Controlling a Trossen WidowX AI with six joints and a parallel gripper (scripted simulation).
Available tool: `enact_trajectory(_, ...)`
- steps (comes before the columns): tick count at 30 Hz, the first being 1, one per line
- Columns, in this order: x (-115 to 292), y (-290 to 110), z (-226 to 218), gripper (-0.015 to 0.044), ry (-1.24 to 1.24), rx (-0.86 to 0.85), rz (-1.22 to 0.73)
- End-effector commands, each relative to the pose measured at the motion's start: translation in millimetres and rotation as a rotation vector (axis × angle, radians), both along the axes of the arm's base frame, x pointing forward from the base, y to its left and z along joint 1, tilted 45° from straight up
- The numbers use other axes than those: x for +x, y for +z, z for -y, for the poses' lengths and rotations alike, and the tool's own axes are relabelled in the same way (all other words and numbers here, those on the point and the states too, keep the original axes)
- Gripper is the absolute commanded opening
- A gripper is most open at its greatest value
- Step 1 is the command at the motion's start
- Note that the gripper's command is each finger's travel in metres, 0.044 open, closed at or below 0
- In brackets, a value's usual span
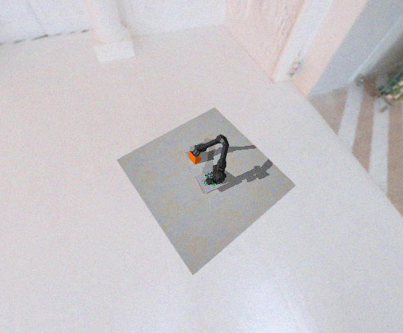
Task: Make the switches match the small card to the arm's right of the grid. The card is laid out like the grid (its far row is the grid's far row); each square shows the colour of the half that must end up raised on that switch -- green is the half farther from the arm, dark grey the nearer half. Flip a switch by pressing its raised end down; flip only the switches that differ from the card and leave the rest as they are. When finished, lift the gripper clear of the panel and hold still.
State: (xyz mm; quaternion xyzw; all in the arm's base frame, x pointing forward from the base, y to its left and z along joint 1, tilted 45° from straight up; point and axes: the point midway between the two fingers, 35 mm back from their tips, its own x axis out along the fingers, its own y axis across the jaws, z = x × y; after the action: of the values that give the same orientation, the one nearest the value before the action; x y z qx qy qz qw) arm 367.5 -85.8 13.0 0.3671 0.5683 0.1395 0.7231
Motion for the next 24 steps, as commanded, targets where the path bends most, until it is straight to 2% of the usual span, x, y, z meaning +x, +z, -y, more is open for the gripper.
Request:
enact_trajectory(1, 0.5, -0.6, -0.7, 0.0, -0.005, 0.005, -0.002)
enact_trajectory(3, -0.9, 2.2, 2.2, 0.0, -0.001, 0.0, 0.001)
enact_trajectory(8, -22.7, 45.2, 39.2, 0.0, -0.023, -0.003, 0.013)
enact_trajectory(13, -23.7, 44.1, 39.9, 0.0, -0.023, -0.003, 0.013)
enact_trajectory(18, -46.1, 21.7, 54.0, 0.0, -0.023, -0.005, 0.012)
enact_trajectory(24, -44.3, 14.9, 49.9, 0.0, -0.027, -0.007, 0.016)
